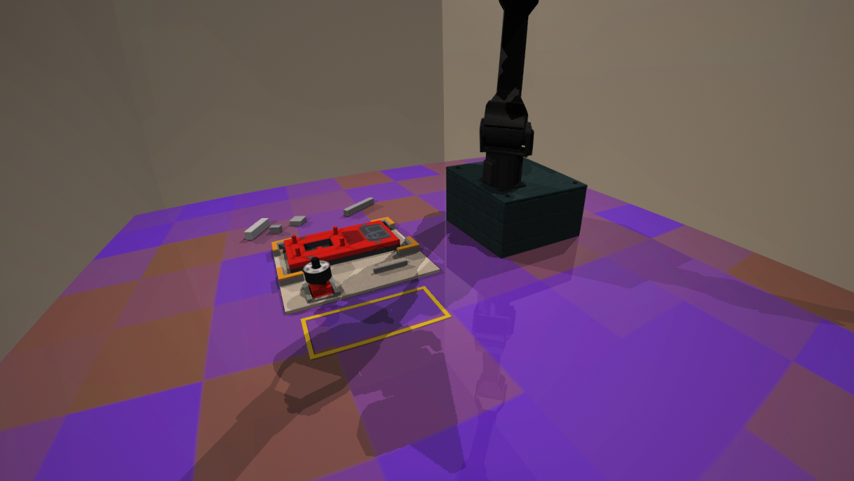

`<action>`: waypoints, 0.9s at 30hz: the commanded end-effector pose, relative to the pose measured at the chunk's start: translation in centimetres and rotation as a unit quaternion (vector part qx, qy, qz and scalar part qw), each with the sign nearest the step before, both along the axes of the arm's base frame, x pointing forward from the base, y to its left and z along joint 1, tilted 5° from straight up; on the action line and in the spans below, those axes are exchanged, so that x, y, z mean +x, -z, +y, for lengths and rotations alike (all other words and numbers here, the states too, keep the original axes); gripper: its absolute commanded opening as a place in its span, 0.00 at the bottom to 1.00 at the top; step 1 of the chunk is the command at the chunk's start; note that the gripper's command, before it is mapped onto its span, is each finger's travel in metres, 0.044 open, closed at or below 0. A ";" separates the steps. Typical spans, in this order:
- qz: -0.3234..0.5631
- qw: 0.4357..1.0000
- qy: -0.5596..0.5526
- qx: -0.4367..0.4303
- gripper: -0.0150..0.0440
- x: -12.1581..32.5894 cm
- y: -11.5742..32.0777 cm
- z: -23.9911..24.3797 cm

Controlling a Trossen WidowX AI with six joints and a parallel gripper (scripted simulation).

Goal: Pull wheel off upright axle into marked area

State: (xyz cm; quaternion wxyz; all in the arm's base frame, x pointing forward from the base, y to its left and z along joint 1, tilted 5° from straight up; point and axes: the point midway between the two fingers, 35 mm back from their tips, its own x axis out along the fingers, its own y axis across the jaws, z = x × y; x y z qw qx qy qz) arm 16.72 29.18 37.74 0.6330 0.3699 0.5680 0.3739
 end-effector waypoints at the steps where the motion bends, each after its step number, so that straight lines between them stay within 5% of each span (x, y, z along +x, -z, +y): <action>1: 0.065 0.992 0.089 -0.057 0.76 5.0 4.7 -0.7; 14: 0.219 0.902 0.326 -0.180 0.76 15.2 16.8 -8.1; 27: 0.339 0.752 0.498 -0.268 0.76 18.7 27.1 -18.4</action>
